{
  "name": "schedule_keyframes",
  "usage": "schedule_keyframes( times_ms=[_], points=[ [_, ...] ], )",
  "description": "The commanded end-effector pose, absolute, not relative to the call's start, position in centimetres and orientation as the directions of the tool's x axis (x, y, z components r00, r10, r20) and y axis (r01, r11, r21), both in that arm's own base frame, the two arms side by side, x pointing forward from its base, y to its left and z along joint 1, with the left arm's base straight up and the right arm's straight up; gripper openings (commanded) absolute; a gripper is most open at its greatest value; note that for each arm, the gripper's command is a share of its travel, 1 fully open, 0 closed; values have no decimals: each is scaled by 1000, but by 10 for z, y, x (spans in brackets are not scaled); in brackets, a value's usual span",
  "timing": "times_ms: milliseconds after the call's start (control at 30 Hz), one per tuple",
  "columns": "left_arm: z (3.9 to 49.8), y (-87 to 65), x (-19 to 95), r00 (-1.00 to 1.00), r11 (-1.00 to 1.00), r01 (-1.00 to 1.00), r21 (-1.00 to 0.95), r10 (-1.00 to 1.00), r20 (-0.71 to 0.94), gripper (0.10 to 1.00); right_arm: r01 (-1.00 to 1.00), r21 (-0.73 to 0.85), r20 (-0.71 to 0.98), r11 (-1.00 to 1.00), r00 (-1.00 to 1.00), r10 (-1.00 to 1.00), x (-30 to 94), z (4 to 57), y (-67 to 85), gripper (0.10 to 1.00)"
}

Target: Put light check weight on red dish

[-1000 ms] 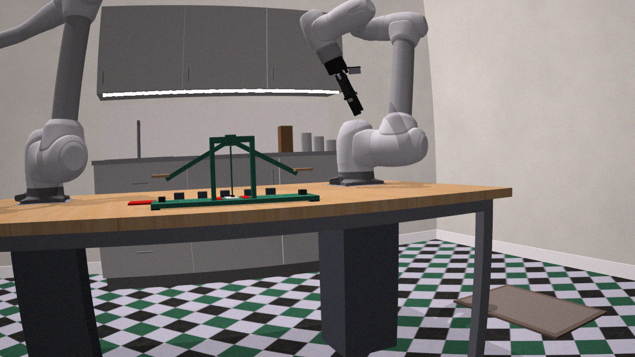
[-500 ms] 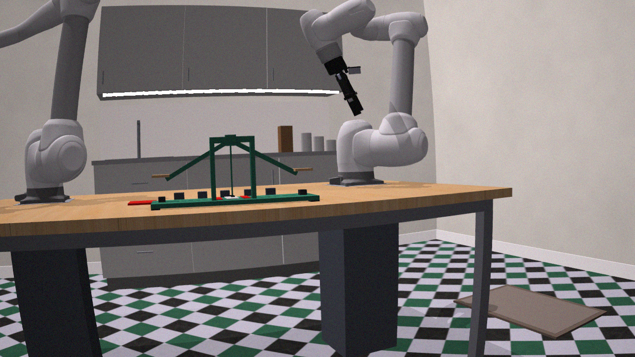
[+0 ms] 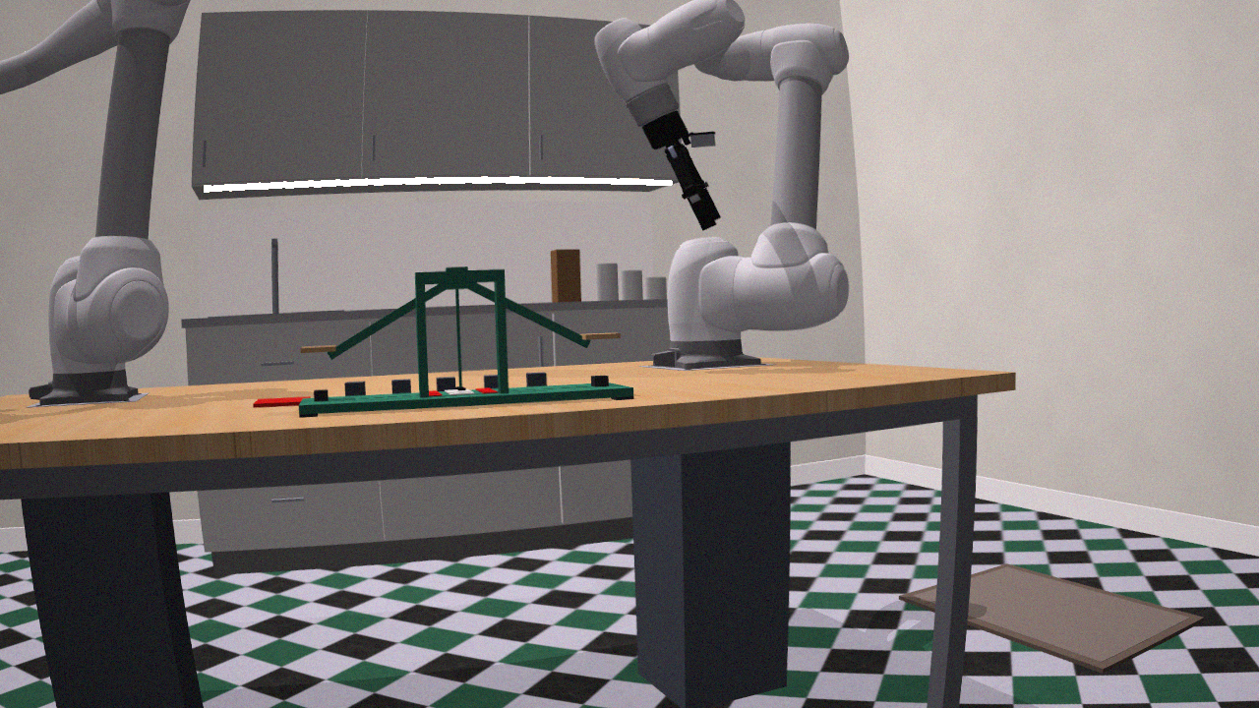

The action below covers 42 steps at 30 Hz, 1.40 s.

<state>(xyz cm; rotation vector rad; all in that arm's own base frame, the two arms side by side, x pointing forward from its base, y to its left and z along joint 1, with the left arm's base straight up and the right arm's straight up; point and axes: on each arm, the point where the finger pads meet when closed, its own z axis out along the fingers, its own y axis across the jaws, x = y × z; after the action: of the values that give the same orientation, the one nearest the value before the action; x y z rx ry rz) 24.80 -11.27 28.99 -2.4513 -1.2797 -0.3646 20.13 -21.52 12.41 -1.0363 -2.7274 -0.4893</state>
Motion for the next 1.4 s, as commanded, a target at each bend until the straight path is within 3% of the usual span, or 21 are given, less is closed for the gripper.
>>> schedule_keyframes(
  times_ms=[0,600,1367],
  points=[
    [290,-113,248,559,-531,827,-186,737,381,1000,642,253,277,723,-764,582,199,124,-218,1000],
    [290,-113,248,559,-531,827,-186,737,381,1000,427,347,226,835,-902,367,184,124,-234,1000],
    [290,-113,248,559,-531,827,-186,737,381,1000,-40,486,38,873,-997,-67,151,124,-261,1000]
  ],
)
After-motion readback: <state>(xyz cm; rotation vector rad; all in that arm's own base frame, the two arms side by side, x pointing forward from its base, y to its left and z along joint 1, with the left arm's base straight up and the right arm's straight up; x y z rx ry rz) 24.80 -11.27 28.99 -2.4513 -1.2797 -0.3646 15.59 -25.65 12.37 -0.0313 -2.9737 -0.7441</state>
